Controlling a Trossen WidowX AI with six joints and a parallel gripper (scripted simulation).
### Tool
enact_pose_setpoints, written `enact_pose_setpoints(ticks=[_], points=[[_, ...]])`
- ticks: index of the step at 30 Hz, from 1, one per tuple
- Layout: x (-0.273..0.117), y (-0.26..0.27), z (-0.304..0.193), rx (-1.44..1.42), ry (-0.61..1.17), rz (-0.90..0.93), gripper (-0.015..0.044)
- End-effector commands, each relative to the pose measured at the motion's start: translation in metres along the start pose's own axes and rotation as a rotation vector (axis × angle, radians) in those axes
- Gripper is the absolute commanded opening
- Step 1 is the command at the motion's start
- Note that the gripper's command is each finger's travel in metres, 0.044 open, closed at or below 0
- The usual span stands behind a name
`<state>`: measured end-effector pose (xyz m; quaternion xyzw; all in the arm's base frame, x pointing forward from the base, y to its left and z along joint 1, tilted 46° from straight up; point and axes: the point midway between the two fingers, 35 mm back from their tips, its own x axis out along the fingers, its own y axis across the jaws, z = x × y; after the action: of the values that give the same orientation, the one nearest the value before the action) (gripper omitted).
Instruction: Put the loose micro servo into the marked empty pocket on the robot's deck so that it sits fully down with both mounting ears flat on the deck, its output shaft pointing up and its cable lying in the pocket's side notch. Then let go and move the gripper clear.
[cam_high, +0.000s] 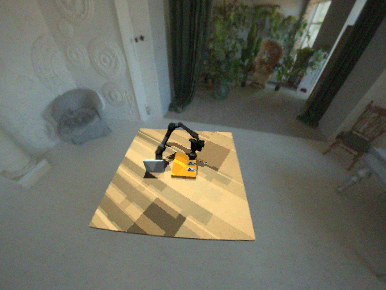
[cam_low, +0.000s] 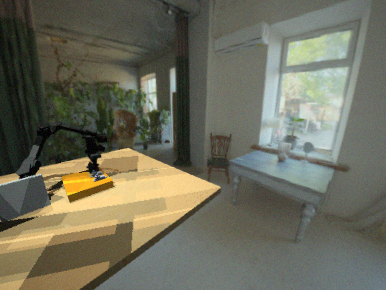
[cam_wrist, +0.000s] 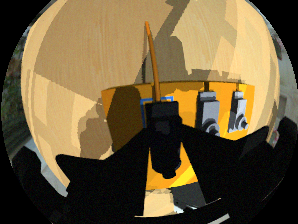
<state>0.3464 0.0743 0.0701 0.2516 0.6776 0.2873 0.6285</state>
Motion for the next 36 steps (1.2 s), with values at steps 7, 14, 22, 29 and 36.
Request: enact_pose_setpoints(ticks=[7,14,22,29,36], points=[[0.008,0.001,0.0,0.006,0.0,0.005,0.0],[0.014,0.001,0.0,0.006,0.0,0.005,0.0],[0.02,0.001,0.0,0.006,0.0,0.006,0.0],[0.026,0.001,0.0,0.005,0.0,0.006,0.0],[0.031,0.001,0.0,0.005,0.0,0.006,0.0]])
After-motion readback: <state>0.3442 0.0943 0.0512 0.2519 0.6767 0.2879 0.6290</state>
